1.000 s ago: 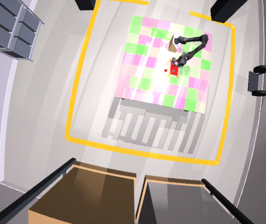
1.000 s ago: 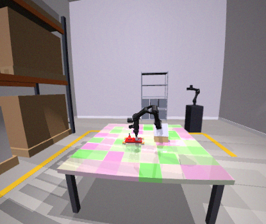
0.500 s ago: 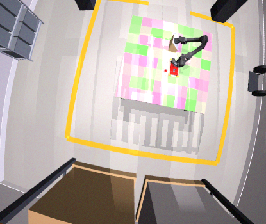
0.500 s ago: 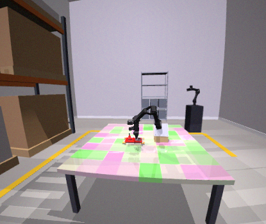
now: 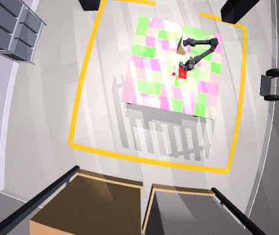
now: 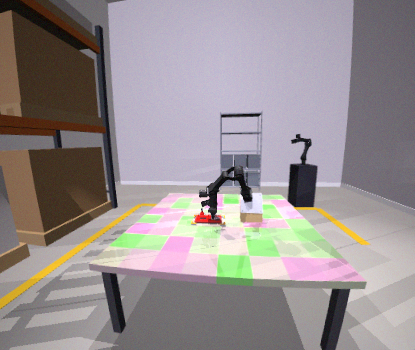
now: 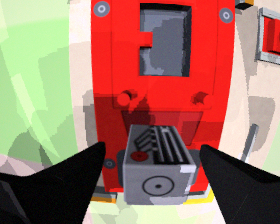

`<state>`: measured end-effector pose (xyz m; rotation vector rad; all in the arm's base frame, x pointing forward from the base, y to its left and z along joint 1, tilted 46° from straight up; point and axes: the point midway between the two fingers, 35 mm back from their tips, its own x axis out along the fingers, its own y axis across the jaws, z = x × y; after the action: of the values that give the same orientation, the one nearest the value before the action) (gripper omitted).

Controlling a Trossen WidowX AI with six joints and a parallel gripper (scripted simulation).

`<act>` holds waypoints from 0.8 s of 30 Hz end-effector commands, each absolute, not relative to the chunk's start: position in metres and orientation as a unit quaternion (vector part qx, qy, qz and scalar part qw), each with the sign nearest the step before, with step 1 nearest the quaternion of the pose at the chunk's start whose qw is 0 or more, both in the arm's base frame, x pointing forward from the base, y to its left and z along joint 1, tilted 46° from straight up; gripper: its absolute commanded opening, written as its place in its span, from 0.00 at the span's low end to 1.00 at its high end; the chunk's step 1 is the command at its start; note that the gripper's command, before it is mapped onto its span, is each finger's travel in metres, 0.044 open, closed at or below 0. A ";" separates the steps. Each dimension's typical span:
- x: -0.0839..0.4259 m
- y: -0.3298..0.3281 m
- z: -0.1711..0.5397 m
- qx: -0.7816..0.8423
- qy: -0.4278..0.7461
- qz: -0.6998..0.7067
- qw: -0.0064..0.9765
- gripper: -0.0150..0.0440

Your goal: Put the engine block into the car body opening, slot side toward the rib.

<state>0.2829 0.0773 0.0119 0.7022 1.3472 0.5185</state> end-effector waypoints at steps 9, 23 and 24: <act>0.283 0.078 0.012 0.315 0.604 0.232 0.694 0.51; 0.284 0.063 0.022 0.312 0.605 0.228 0.696 0.25; 0.284 0.060 0.024 0.312 0.605 0.228 0.696 0.25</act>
<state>0.2820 0.0667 0.0193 0.7023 1.3584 0.5138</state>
